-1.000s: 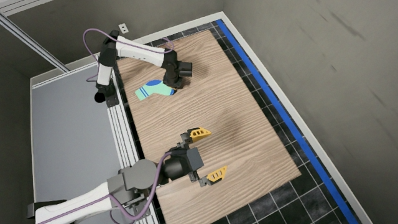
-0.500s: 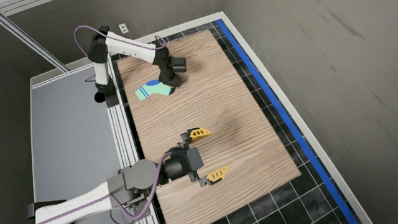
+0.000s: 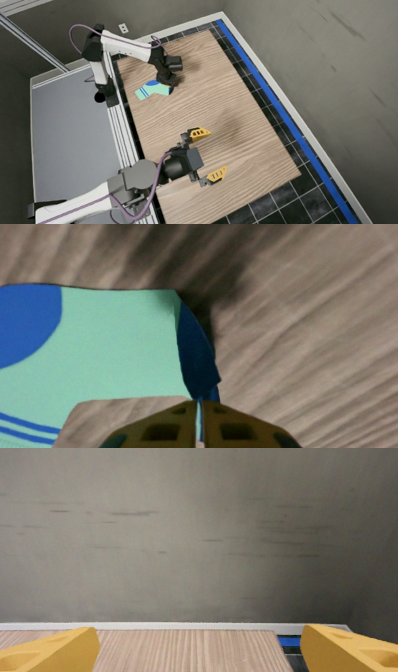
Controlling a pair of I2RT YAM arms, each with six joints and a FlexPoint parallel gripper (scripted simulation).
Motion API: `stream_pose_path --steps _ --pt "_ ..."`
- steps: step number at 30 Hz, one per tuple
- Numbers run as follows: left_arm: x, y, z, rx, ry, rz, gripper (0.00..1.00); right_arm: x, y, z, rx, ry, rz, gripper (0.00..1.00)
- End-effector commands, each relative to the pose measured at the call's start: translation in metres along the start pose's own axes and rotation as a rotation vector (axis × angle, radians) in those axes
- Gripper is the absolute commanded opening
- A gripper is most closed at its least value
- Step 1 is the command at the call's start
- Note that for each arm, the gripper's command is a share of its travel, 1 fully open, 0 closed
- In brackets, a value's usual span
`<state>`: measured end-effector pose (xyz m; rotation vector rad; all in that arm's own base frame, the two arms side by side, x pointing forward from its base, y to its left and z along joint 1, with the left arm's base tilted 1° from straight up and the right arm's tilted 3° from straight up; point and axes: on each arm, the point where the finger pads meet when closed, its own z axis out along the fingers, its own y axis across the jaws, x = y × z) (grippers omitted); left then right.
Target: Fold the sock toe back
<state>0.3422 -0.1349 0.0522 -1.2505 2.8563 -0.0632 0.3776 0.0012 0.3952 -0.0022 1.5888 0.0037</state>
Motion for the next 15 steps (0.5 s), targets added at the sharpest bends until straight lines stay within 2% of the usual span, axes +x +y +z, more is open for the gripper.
stream_pose_path --steps 1,5,7,8,11,15 --pt "-0.004 0.001 -0.012 0.096 -0.009 0.018 0.05 -0.006 -0.001 -0.002 0.004 -0.014 -0.001 1.00" --pt "-0.006 0.012 -0.013 0.128 -0.008 0.015 0.05 -0.006 -0.001 -0.002 0.004 -0.014 -0.001 1.00" --pt "-0.005 0.009 -0.010 0.094 -0.005 0.007 0.05 -0.006 -0.001 -0.002 0.004 -0.014 -0.001 1.00" --pt "0.001 0.016 -0.001 0.064 0.009 0.002 0.05 -0.006 -0.001 -0.002 0.004 -0.014 -0.001 1.00" --pt "-0.001 0.005 -0.005 0.084 0.001 -0.003 0.05 -0.006 -0.001 -0.002 0.004 -0.014 -0.001 1.00" --pt "-0.001 0.009 -0.004 0.079 0.002 0.007 0.05 -0.006 -0.001 -0.002 0.004 -0.014 -0.001 1.00"
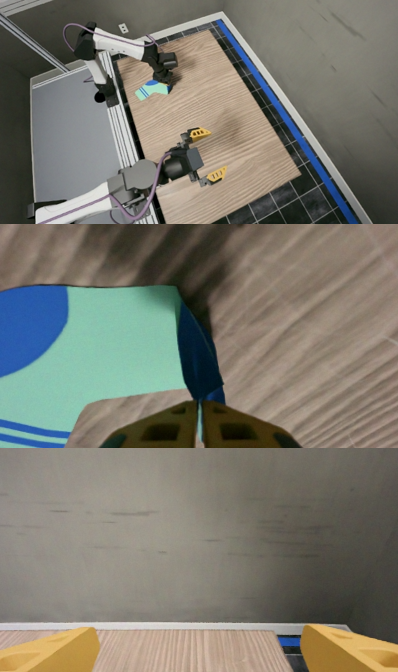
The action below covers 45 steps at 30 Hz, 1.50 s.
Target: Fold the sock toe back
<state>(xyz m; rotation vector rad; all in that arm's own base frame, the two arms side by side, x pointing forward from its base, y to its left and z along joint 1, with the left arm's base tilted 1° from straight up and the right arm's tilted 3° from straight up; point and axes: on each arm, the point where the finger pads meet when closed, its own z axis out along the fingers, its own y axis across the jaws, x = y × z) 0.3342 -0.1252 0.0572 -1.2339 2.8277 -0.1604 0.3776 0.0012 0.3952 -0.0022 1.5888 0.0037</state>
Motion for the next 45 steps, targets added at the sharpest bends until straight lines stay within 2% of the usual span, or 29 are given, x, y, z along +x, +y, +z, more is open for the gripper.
stream_pose_path --steps 1,3,4,11,13,17,18,19,25,26,31,32,34,35,45 --pt "0.000 -0.004 -0.002 0.016 0.000 0.001 0.05 -0.007 -0.001 -0.002 0.004 -0.017 -0.001 1.00" --pt "0.001 -0.003 0.001 0.007 0.005 0.003 0.05 -0.006 -0.001 -0.002 0.004 -0.014 -0.001 1.00" --pt "-0.004 -0.001 -0.005 0.091 -0.009 0.016 0.05 -0.006 -0.001 -0.002 0.004 -0.014 -0.001 1.00" --pt "-0.010 0.017 -0.008 0.193 -0.009 0.021 0.05 -0.006 -0.001 -0.002 0.004 -0.014 -0.001 1.00" --pt "-0.008 0.018 -0.007 0.143 -0.008 -0.006 0.05 -0.006 -0.001 -0.002 0.004 -0.014 -0.001 1.00" --pt "-0.001 0.023 0.001 0.121 0.008 0.011 0.05 -0.006 -0.001 -0.002 0.004 -0.014 -0.001 1.00" --pt "-0.006 0.011 -0.008 0.150 -0.006 -0.006 0.05 -0.007 -0.001 -0.002 0.004 -0.017 -0.001 1.00" --pt "-0.008 0.006 -0.007 0.154 -0.007 -0.005 0.05 -0.006 -0.001 -0.002 0.004 -0.014 -0.001 1.00" --pt "-0.008 0.011 -0.008 0.149 -0.007 -0.008 0.05 -0.006 -0.001 -0.002 0.004 -0.014 -0.001 1.00" --pt "-0.008 0.018 -0.006 0.218 -0.012 0.018 0.05 -0.006 -0.001 -0.002 0.004 -0.014 -0.001 1.00" --pt "-0.009 0.032 -0.003 0.293 -0.010 0.024 0.05 -0.006 -0.001 -0.002 0.004 -0.014 -0.001 1.00" --pt "-0.007 0.042 -0.001 0.242 -0.005 -0.004 0.05 -0.006 -0.001 -0.002 0.004 -0.014 -0.001 1.00" --pt "-0.007 0.042 -0.001 0.242 -0.005 -0.004 0.05 -0.006 -0.001 -0.002 0.004 -0.014 -0.001 1.00" --pt "-0.007 0.036 -0.001 0.283 -0.006 0.020 0.05 -0.007 -0.001 -0.002 0.004 -0.017 -0.001 1.00" --pt "-0.007 0.032 -0.007 0.272 -0.014 0.008 0.05 -0.006 -0.001 -0.002 0.004 -0.014 -0.001 1.00"
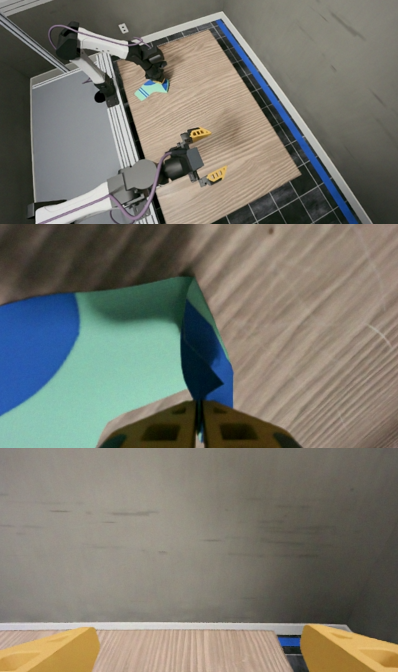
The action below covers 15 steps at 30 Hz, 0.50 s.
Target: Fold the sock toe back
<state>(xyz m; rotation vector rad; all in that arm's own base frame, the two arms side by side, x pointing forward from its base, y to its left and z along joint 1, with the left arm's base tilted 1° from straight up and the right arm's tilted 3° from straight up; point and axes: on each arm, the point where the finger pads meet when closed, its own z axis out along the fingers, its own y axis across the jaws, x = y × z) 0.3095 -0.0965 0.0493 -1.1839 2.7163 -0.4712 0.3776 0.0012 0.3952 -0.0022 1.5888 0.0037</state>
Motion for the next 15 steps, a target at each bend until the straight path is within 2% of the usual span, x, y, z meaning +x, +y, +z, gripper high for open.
stream_pose_path --steps 1,3,4,6,7,8,9,10,13,15 --pt "-0.003 -0.003 -0.002 0.095 -0.013 0.022 0.05 -0.006 -0.001 -0.002 0.004 -0.014 -0.001 1.00" --pt "-0.002 0.002 -0.001 0.120 -0.010 0.024 0.05 -0.006 -0.001 -0.002 0.004 -0.014 -0.001 1.00" --pt "0.000 0.014 0.000 0.065 -0.003 -0.003 0.05 -0.006 -0.001 -0.002 0.004 -0.014 -0.001 1.00" --pt "0.000 0.014 0.000 0.065 -0.003 -0.003 0.05 -0.006 -0.001 -0.002 0.004 -0.014 -0.001 1.00" --pt "-0.002 0.005 0.001 0.152 -0.012 0.030 0.05 -0.007 -0.001 -0.002 0.004 -0.017 -0.001 1.00" --pt "-0.002 0.008 0.001 0.168 -0.012 0.032 0.05 -0.006 -0.001 -0.002 0.004 -0.014 -0.001 1.00" --pt "-0.001 0.011 0.002 0.165 -0.009 0.027 0.05 -0.006 -0.001 -0.002 0.004 -0.014 -0.001 1.00" --pt "-0.001 0.015 0.002 0.117 -0.007 0.004 0.05 -0.006 -0.001 -0.002 0.004 -0.014 -0.001 1.00" --pt "-0.003 0.002 -0.003 0.140 -0.016 0.011 0.05 -0.006 -0.001 -0.002 0.004 -0.014 -0.001 1.00" --pt "-0.004 0.003 -0.003 0.137 -0.016 0.015 0.05 -0.006 -0.001 -0.002 0.004 -0.014 -0.001 1.00"
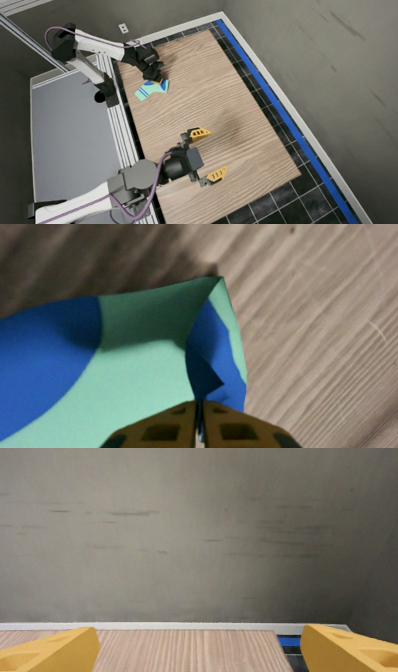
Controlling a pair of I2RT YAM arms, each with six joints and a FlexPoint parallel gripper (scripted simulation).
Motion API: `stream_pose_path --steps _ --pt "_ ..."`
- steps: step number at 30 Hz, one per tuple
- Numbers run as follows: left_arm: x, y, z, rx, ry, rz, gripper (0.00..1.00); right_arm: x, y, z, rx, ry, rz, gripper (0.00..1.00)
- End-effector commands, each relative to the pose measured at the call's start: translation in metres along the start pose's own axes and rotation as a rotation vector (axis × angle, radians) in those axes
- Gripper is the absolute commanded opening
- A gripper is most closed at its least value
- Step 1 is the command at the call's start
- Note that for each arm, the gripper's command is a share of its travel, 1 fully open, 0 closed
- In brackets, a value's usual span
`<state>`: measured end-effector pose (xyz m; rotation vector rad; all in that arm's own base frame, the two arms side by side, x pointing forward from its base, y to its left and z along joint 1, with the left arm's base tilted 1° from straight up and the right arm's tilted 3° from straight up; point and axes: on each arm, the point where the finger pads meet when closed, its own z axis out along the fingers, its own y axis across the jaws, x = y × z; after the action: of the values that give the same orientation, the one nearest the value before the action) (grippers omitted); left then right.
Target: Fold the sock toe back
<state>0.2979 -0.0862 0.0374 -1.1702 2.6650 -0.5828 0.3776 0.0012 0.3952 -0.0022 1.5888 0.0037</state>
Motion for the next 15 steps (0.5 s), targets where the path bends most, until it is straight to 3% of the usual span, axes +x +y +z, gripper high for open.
stream_pose_path --steps 1,5,8,9,12,15 --pt "-0.005 -0.015 -0.007 0.052 -0.018 0.018 0.05 -0.006 -0.001 -0.002 0.004 -0.014 -0.001 1.00" --pt "-0.001 -0.005 0.000 0.087 -0.014 0.031 0.05 -0.006 -0.001 -0.002 0.004 -0.014 -0.001 1.00" --pt "0.002 0.004 0.001 0.040 -0.001 0.011 0.05 -0.006 -0.001 -0.002 0.004 -0.014 -0.001 1.00" --pt "-0.001 -0.003 0.003 0.109 -0.014 0.035 0.05 -0.007 -0.001 -0.002 0.004 -0.017 -0.001 1.00" --pt "-0.001 0.004 0.008 0.137 -0.015 0.036 0.05 -0.006 -0.001 -0.002 0.004 -0.014 -0.001 1.00" --pt "-0.001 0.007 0.010 0.082 -0.001 0.015 0.05 -0.006 -0.001 -0.002 0.004 -0.014 -0.001 1.00"
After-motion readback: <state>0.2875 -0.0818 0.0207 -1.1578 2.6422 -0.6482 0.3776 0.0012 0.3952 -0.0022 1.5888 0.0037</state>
